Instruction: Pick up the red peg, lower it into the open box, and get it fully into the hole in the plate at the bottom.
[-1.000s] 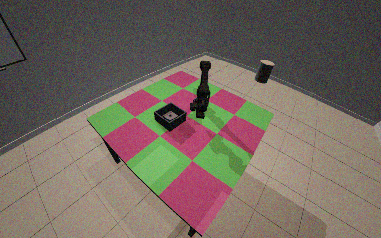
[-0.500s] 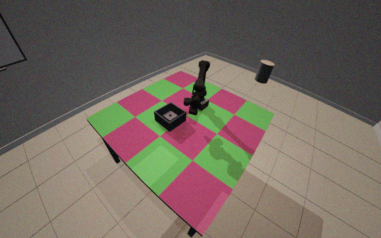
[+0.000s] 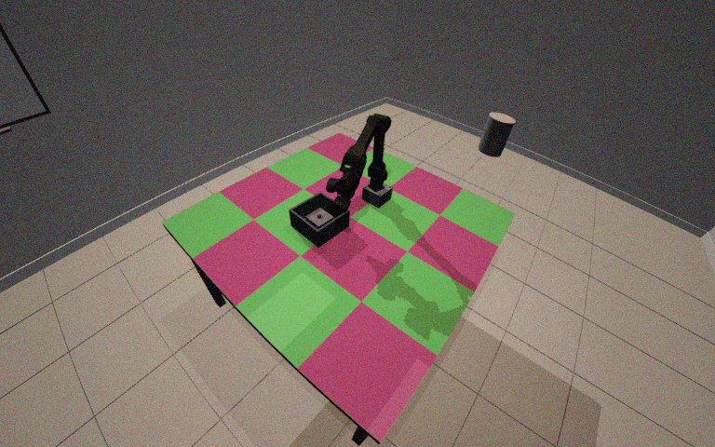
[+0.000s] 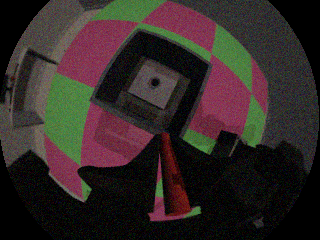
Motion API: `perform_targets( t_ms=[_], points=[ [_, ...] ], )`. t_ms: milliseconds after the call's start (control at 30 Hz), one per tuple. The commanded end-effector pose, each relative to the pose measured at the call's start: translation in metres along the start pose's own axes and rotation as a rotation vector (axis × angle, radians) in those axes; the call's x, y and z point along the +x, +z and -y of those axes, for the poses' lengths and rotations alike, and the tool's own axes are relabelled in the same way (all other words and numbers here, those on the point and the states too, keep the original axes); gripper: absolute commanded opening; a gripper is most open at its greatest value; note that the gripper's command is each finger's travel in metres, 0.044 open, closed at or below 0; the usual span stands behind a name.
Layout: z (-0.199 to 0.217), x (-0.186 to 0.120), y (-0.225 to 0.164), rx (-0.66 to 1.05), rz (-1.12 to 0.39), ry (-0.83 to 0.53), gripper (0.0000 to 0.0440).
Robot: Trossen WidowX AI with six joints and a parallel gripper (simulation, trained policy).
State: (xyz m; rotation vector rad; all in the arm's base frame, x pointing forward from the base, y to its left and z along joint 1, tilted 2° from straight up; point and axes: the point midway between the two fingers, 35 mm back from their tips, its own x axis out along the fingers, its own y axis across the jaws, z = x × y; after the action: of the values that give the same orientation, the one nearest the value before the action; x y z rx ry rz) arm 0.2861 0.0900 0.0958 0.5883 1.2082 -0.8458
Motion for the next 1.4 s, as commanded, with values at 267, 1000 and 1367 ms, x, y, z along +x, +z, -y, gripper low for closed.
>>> perform_targets(
  t_ms=[267,1000,1367],
  points=[
    [-0.007,0.027,0.057,0.030,0.008,0.005,0.0000],
    [-0.005,0.095,0.082,-0.120,-0.128,0.019,0.0106],
    [-0.022,0.098,0.105,-0.123,-0.171,0.058,0.0337]
  ],
)
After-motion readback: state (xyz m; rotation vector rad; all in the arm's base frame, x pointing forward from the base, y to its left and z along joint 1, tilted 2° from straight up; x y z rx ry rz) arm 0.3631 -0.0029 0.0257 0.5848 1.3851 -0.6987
